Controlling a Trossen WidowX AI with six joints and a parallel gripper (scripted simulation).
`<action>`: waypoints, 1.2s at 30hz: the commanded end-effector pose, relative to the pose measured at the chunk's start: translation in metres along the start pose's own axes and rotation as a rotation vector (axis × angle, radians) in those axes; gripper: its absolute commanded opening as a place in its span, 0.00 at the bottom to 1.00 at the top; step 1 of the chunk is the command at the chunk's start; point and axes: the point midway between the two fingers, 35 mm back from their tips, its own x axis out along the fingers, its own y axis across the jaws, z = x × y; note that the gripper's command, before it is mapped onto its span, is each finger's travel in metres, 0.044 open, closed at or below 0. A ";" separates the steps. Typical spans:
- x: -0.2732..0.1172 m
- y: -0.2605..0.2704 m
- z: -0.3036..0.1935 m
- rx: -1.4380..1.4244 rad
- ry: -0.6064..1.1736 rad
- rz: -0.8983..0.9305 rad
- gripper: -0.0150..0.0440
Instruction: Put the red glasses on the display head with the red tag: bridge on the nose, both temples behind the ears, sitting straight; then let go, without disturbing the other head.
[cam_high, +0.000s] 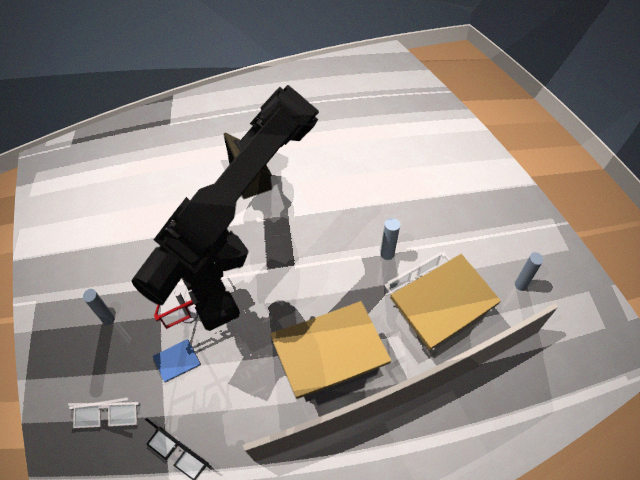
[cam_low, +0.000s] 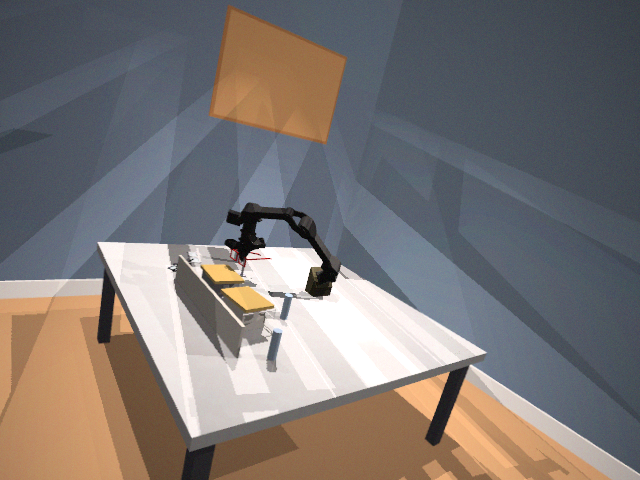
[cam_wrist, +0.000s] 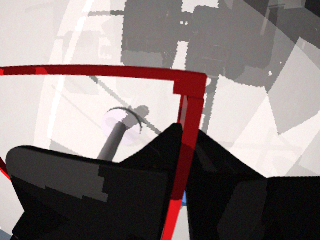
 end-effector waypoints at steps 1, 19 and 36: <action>0.018 0.001 0.001 0.005 -0.006 0.000 0.25; 0.033 -0.004 0.010 0.004 -0.007 0.000 0.25; 0.033 -0.013 0.023 0.004 -0.008 0.000 0.25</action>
